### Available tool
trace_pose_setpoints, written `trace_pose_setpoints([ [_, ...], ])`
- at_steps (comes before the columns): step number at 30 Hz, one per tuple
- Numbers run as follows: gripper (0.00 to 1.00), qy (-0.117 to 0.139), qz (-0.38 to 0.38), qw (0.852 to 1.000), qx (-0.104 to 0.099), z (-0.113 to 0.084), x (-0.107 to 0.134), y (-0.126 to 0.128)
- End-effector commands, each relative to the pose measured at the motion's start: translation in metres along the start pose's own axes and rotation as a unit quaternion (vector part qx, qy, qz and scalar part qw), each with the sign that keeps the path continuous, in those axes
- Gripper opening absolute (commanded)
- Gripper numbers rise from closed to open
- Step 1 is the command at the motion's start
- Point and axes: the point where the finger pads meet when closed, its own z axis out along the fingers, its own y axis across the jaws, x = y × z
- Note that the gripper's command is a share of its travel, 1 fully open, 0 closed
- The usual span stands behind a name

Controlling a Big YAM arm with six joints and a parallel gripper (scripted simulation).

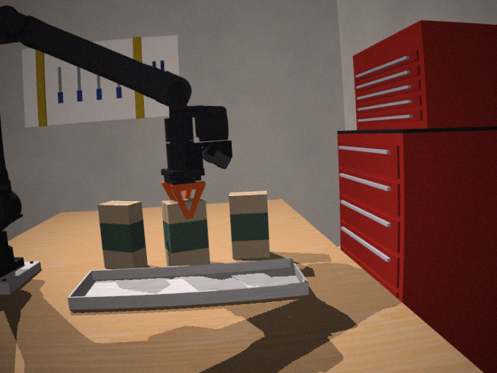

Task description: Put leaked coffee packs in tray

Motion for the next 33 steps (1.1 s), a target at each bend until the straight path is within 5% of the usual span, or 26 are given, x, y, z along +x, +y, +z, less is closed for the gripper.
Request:
trace_pose_setpoints([
  [1,0.25,0.002,0.0,1.0,-0.001,0.0035,0.0009,0.0044],
  [29,0.25,0.002,0.0,1.0,-0.001,0.0035,0.0009,0.0044],
  [30,0.78,0.002,0.0,1.0,-0.001,0.0035,0.0009,0.0044],
  [33,0.78,0.002,0.0,1.0,-0.001,0.0035,0.0009,0.0044],
])
